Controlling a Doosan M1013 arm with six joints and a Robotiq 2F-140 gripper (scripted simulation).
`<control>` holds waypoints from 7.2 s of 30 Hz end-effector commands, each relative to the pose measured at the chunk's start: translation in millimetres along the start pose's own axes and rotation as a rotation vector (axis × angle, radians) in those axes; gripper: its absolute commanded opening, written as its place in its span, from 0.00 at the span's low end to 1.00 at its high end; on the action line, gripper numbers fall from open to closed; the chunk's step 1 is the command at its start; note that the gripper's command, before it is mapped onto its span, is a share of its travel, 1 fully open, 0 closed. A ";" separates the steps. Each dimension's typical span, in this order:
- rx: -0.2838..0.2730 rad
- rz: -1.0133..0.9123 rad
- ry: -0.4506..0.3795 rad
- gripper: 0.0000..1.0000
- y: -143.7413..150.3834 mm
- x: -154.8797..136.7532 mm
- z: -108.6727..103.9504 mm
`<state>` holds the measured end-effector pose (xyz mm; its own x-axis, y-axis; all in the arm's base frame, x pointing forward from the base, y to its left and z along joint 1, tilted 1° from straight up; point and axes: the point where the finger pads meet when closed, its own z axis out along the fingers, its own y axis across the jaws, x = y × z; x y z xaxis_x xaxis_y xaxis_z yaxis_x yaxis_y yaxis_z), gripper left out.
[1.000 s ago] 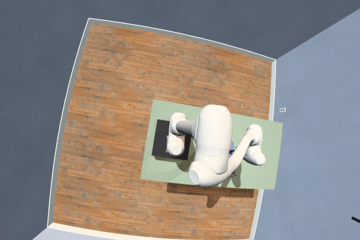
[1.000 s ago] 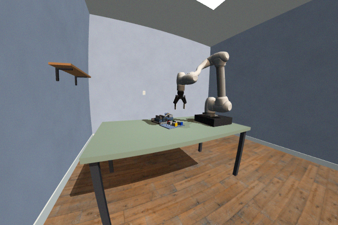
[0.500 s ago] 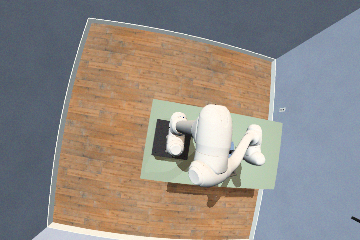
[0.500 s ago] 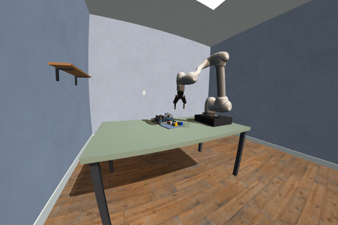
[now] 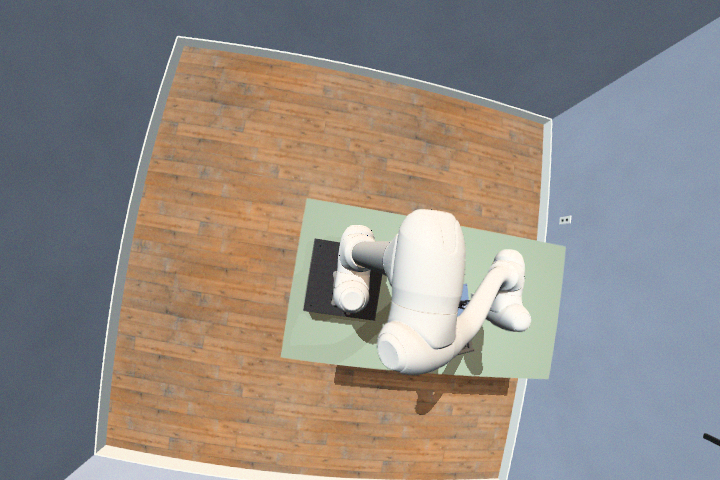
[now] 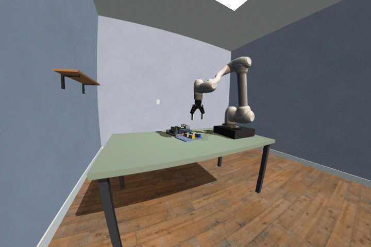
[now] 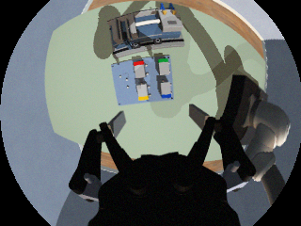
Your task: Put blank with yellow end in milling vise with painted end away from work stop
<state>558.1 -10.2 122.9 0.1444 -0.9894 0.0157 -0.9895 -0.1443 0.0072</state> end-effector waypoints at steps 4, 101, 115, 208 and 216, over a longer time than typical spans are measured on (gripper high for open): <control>0.000 0.000 0.000 1.00 0.0 0.0 -0.1; 0.000 0.000 0.000 1.00 -3.3 -13.6 60.7; 0.000 0.000 0.000 1.00 -3.3 -13.6 60.7; 0.000 0.000 0.000 1.00 -4.9 46.3 -50.1; 0.000 0.000 0.000 1.00 -5.3 61.6 -78.2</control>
<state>572.0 -65.9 195.9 0.1443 -0.9894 0.0159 -0.9895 -0.1442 0.0070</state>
